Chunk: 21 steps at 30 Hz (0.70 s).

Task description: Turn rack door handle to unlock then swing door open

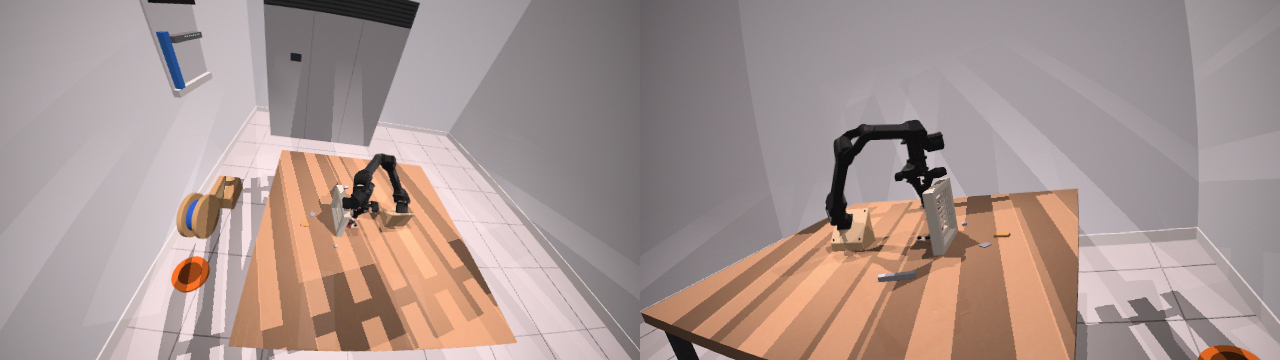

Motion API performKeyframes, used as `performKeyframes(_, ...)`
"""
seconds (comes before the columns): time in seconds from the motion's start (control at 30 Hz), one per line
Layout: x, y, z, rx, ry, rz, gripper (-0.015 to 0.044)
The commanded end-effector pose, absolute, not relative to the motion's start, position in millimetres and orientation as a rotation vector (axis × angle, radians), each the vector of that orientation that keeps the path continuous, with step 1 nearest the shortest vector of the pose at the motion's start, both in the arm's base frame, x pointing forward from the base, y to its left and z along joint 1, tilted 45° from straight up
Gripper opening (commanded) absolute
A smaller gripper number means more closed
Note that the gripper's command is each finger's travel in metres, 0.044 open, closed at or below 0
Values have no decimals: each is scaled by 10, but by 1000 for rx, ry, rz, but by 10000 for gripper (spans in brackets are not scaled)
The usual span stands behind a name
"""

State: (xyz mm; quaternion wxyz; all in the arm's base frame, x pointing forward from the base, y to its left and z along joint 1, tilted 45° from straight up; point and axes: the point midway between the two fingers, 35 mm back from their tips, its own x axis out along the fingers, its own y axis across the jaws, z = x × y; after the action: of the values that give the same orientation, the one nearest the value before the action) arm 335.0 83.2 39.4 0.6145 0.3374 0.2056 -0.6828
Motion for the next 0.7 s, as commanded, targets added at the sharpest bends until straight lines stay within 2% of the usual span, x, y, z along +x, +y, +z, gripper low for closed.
performKeyframes(0.0,3348,817,395,775,470,-1577,13)
performKeyframes(0.67,3186,775,442,491,736,-1434,13)
